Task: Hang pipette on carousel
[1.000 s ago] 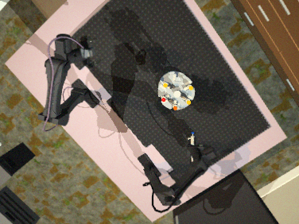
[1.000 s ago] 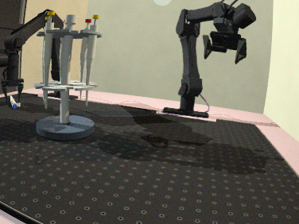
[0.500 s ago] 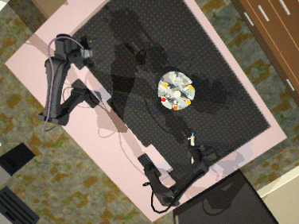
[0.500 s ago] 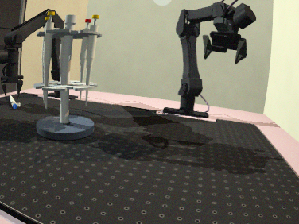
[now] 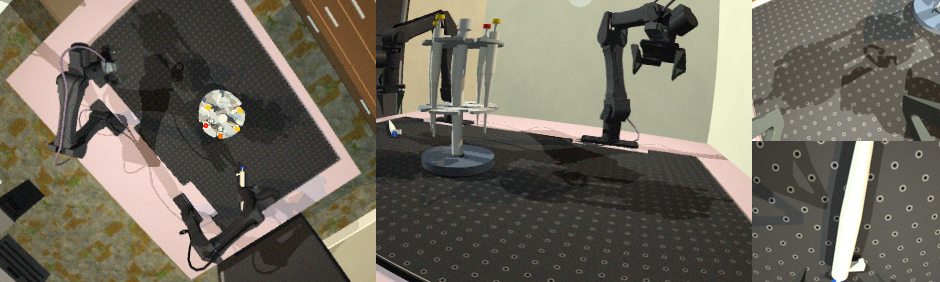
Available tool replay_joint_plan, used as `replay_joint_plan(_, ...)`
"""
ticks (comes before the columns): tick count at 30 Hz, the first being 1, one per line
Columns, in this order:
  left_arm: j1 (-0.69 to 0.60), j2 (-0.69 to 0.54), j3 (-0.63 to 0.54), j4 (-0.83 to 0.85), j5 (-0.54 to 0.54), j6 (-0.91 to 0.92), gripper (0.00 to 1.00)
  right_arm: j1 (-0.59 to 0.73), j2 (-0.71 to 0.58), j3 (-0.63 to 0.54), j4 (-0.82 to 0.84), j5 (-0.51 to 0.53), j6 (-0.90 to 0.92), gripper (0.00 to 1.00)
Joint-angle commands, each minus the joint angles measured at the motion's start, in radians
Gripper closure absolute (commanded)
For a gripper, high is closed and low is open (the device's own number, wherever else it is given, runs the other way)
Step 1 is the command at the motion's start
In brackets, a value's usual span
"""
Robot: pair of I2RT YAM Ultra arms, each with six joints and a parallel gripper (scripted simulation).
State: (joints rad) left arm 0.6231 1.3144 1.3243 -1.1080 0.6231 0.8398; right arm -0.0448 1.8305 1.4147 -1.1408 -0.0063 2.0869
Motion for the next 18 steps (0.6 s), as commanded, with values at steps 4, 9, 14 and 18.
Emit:
replay_joint_plan(4,0.009,0.001,0.015,0.012,0.021,0.007,0.00,0.001,-0.044,0.078,-0.096,0.015,0.008,0.46)
replay_joint_plan(9,0.009,0.001,0.015,0.012,0.021,0.007,0.00,0.001,-0.048,0.126,-0.148,0.015,0.008,0.46)
replay_joint_plan(14,0.009,0.001,0.015,0.012,0.021,0.007,0.00,0.001,-0.048,0.159,-0.182,0.015,0.007,0.46)
replay_joint_plan(18,0.009,0.001,0.015,0.012,0.021,0.007,0.00,0.001,-0.049,0.200,-0.223,0.015,0.007,0.46)
